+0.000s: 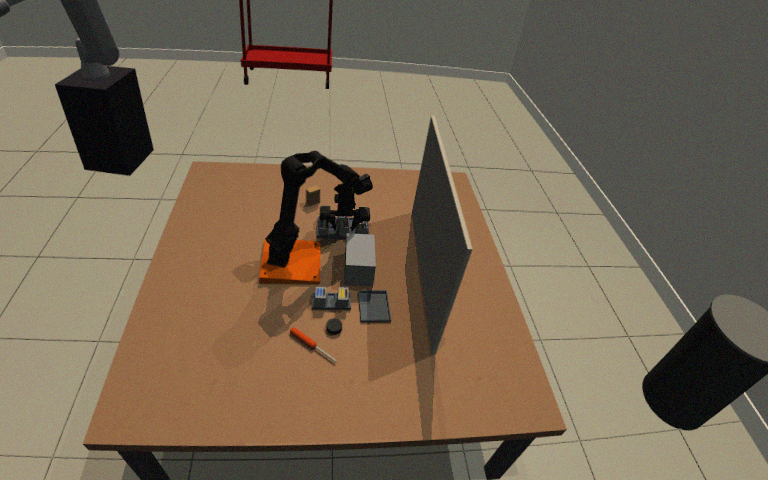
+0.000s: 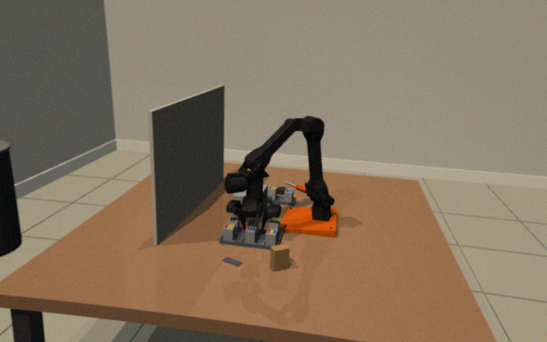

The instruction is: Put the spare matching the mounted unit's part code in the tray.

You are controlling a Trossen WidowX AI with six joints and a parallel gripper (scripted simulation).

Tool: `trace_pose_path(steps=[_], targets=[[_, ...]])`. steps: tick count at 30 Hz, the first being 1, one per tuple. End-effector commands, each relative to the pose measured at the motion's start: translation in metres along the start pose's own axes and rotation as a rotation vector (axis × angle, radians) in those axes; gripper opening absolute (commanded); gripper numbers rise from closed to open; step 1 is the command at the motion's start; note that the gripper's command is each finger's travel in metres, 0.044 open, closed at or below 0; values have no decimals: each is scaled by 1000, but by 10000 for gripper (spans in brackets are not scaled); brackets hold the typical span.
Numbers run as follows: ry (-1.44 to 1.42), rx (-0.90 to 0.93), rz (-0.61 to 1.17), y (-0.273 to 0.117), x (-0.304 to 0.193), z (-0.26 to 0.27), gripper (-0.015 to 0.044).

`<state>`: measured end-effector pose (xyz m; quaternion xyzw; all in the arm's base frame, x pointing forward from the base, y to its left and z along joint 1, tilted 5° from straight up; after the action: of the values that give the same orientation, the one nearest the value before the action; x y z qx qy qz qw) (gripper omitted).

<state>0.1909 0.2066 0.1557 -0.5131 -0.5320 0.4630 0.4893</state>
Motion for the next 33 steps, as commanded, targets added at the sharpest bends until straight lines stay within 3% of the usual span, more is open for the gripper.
trace_pose_path(steps=[1, 2, 7, 15, 20, 28, 33], targets=[[-6, -1, 3, 2, 0, 0, 300], [-6, -1, 3, 2, 0, 0, 300], [0, 1, 1, 1, 0, 0, 169], [0, 1, 1, 1, 0, 0, 115], [0, 1, 1, 1, 0, 0, 0], [0, 1, 1, 0, 0, 0, 0], [-2, 0, 1, -26, 2, -2, 0]])
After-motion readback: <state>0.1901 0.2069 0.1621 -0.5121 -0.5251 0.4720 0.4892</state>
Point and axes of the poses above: the point midway between the two fingers, 35 mm back from their tips, its own y axis out along the fingers, its own z axis across the jaws, x = y × z, the point moved 10 cm from there along -y, back along the fingers, and after that the axes turned 11 degrees about y, right-handed, at the moved point
